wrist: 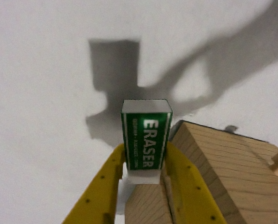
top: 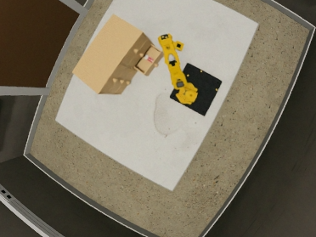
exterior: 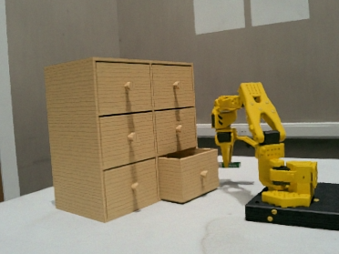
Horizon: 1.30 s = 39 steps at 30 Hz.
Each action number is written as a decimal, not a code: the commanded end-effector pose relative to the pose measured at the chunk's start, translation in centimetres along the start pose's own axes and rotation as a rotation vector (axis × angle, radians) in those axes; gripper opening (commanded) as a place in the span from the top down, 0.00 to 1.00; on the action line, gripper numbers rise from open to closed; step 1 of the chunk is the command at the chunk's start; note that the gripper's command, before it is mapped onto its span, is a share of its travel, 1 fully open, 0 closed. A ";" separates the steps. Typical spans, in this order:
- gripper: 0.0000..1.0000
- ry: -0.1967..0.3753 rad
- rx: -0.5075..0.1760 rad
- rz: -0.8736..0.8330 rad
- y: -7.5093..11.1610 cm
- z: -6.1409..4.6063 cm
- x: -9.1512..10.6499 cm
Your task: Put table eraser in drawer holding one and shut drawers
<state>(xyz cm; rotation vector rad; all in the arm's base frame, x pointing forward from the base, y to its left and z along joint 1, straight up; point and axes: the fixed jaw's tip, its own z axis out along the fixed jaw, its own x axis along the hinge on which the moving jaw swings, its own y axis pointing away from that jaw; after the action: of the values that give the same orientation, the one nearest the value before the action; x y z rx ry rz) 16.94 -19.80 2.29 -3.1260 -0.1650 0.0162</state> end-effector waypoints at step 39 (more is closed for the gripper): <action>1.00 0.019 -0.011 0.686 -4.9 -0.7 -0.8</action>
<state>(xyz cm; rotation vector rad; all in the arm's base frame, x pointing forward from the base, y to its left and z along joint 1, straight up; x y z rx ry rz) 15.33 -16.39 3.05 -3.0243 0.8783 0.0005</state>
